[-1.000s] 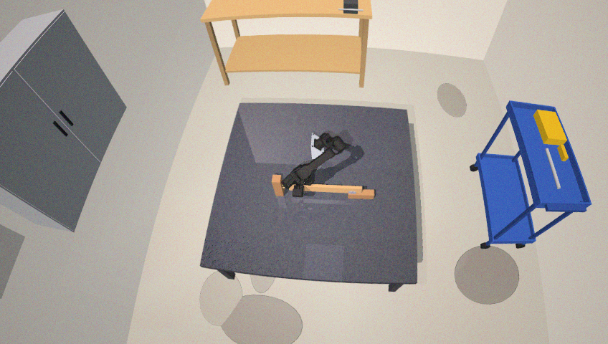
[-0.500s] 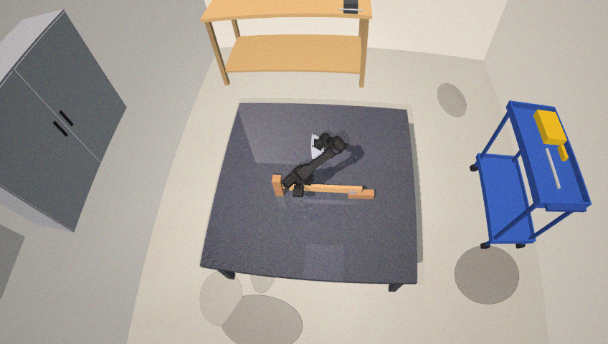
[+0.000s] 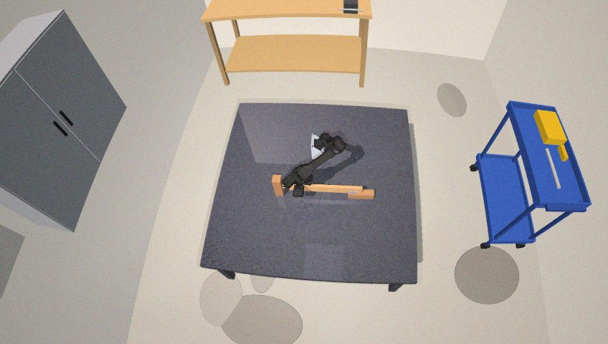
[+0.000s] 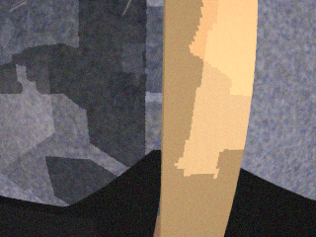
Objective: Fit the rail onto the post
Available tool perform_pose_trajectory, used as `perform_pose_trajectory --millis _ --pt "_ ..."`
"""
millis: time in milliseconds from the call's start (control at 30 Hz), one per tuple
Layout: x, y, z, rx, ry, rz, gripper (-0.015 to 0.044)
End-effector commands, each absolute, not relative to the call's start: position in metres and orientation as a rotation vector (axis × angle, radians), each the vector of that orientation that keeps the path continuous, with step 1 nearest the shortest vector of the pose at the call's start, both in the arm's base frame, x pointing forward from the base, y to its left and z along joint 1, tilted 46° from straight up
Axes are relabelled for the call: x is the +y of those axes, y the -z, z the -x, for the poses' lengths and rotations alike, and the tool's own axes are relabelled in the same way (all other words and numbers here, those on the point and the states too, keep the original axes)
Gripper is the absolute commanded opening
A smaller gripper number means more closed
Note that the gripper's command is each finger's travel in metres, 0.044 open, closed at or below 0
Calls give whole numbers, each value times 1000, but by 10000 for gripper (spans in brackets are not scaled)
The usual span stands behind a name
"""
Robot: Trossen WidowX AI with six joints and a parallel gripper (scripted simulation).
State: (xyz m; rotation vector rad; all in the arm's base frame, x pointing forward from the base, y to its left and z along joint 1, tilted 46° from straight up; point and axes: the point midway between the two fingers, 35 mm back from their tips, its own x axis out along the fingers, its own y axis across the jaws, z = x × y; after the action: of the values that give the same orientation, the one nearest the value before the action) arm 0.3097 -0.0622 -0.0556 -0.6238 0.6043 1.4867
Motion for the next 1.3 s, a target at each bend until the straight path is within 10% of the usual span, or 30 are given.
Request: perform_pose_trajectory --millis 0,1267 --pt "-62 54 -311 602 -1482 625 0" --pt "-69 60 -311 603 -1481 625 0"
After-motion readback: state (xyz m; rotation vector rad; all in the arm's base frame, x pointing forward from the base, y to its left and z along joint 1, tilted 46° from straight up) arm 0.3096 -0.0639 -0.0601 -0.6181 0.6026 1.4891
